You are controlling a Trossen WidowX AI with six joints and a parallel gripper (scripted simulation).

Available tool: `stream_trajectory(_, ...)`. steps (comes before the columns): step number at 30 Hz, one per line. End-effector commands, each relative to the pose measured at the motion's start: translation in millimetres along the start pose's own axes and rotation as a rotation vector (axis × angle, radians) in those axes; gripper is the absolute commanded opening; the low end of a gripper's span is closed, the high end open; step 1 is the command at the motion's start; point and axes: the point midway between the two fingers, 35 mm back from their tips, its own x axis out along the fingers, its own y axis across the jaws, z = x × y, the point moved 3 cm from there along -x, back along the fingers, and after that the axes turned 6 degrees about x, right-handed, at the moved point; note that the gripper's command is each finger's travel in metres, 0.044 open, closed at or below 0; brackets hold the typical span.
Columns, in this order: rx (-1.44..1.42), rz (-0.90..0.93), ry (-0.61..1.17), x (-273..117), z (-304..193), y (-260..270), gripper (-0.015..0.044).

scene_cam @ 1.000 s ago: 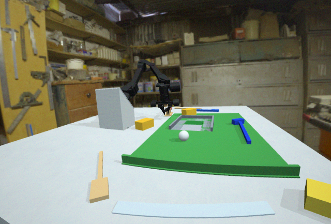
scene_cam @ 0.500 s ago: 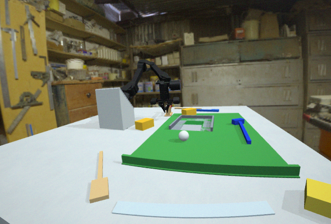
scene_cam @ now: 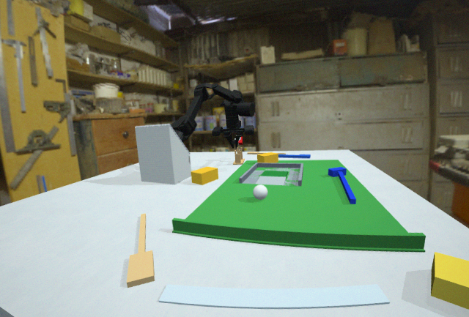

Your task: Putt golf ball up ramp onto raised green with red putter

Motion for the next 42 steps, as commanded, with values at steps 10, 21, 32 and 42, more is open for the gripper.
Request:
stream_trajectory(10,0.069,-0.016,0.006,-27,-3,-4,0.0000)
stream_trajectory(21,0.376,-0.070,0.082,-53,-61,-27,0.0000)
stream_trajectory(32,0.687,-0.124,0.134,-81,-124,-34,0.0000)
stream_trajectory(42,0.971,-0.171,0.162,-104,-185,-26,0.0000)
